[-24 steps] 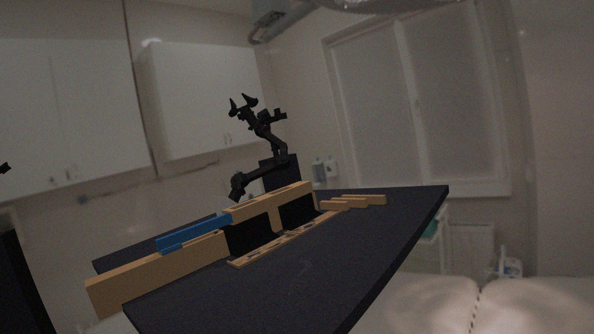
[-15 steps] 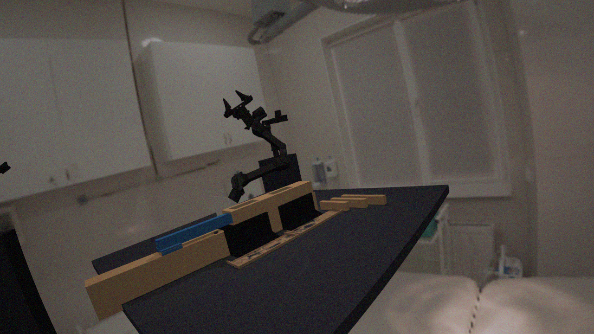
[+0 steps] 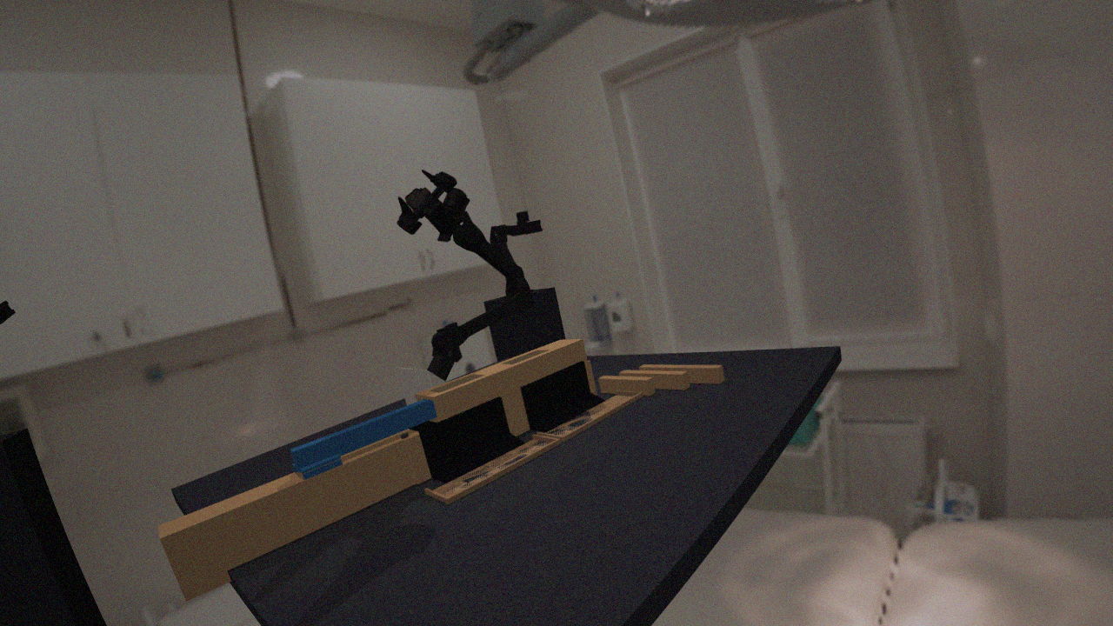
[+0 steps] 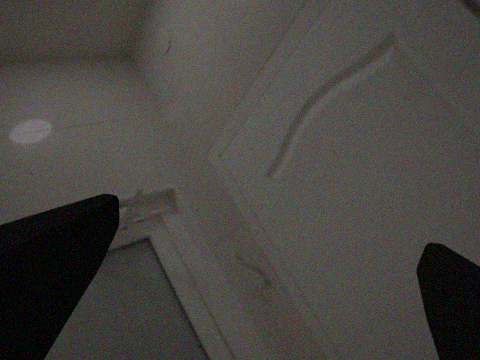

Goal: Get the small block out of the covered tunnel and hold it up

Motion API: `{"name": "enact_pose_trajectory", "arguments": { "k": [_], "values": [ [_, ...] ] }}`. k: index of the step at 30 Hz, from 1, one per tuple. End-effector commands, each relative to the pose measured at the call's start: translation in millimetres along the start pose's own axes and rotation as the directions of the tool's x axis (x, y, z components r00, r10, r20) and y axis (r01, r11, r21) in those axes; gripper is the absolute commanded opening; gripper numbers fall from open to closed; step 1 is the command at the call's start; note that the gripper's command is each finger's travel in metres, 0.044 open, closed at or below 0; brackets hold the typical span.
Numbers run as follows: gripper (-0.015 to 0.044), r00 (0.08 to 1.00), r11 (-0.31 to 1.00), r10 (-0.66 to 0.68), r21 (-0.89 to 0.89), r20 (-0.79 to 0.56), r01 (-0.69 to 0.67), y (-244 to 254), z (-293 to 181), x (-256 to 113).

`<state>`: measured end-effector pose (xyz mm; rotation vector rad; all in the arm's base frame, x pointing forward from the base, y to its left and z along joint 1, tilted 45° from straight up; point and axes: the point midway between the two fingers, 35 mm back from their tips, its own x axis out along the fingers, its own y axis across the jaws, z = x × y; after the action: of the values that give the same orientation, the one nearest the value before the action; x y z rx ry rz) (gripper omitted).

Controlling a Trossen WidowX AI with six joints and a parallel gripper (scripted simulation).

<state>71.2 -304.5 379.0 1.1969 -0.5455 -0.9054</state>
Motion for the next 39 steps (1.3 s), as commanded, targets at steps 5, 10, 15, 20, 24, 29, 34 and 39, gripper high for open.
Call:
{"name": "enact_pose_trajectory", "arguments": {
  "k": [5, 10, 15, 20, 24, 29, 34, 39],
  "values": [
    [0.0440, 0.873, 0.985, -0.094, -0.171, -0.479, 0.012, -39, -126, 24],
    [0.0440, 0.665, 0.957, -0.144, -0.275, -0.732, -0.095, -60, -206, 12],
    [0.0440, 0.371, 0.913, -0.187, -0.300, -0.910, -0.276, -80, -280, -22],
    [0.0440, 0.022, 0.862, -0.217, -0.203, -0.976, -0.464, -97, -341, -78],
    [0.0440, -0.260, 0.822, -0.231, -0.045, -0.937, -0.568, -110, -375, -134],
    [0.0440, -0.420, 0.800, -0.234, 0.073, -0.877, -0.596, -117, -388, -170],
    [0.0440, -0.420, 0.800, -0.234, 0.073, -0.877, -0.596, -117, -388, -170],
    [0.0440, -0.365, 0.873, -0.316, -0.118, -0.876, -0.473, -141, -396, -126]
  ]
}}
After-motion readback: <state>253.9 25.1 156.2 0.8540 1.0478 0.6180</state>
